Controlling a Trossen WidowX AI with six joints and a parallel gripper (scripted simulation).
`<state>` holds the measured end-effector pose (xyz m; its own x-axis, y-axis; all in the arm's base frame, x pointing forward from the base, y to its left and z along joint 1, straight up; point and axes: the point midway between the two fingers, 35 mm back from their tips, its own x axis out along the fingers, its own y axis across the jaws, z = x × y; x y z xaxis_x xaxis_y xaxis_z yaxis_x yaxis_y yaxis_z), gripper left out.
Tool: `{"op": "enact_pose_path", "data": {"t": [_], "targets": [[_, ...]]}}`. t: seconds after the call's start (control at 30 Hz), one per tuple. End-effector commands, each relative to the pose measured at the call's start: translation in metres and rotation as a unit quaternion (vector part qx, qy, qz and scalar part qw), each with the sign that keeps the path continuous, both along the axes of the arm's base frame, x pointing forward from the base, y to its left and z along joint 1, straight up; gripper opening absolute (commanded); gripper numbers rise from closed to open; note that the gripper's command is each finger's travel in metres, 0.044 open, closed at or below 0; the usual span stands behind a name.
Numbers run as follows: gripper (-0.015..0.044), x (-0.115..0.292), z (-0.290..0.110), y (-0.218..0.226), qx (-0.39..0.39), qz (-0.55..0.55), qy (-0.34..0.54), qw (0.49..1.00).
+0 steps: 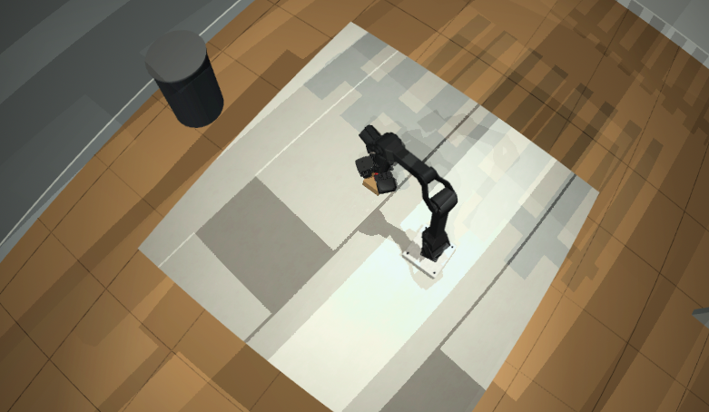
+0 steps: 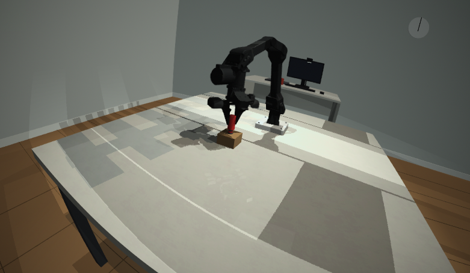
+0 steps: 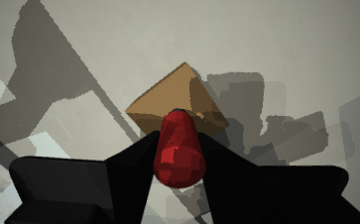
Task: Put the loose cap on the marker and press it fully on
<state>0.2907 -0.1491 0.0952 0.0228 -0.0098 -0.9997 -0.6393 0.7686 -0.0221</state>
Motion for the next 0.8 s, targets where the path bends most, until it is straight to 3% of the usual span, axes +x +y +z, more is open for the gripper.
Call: {"op": "enact_pose_path", "data": {"t": [0.0, 0.3, 0.4, 0.6, 0.73, 0.77], "targets": [[0.021, 0.0, 0.0, 0.0, 0.0, 0.0, 0.0, 1.0], [0.044, 0.0, 0.0, 0.0, 0.0, 0.0, 0.0, 1.0], [0.044, 0.001, 0.008, 0.0, 0.0, 0.0, 0.0, 1.0], [0.044, -0.001, 0.073, 0.001, 0.0, 0.0, 0.0, 1.0], [0.044, -0.002, 0.075, 0.001, 0.0, 0.0, 0.0, 1.0], [0.0414, -0.002, 0.075, 0.001, 0.0, -0.008, 0.0, 1.0]]}}
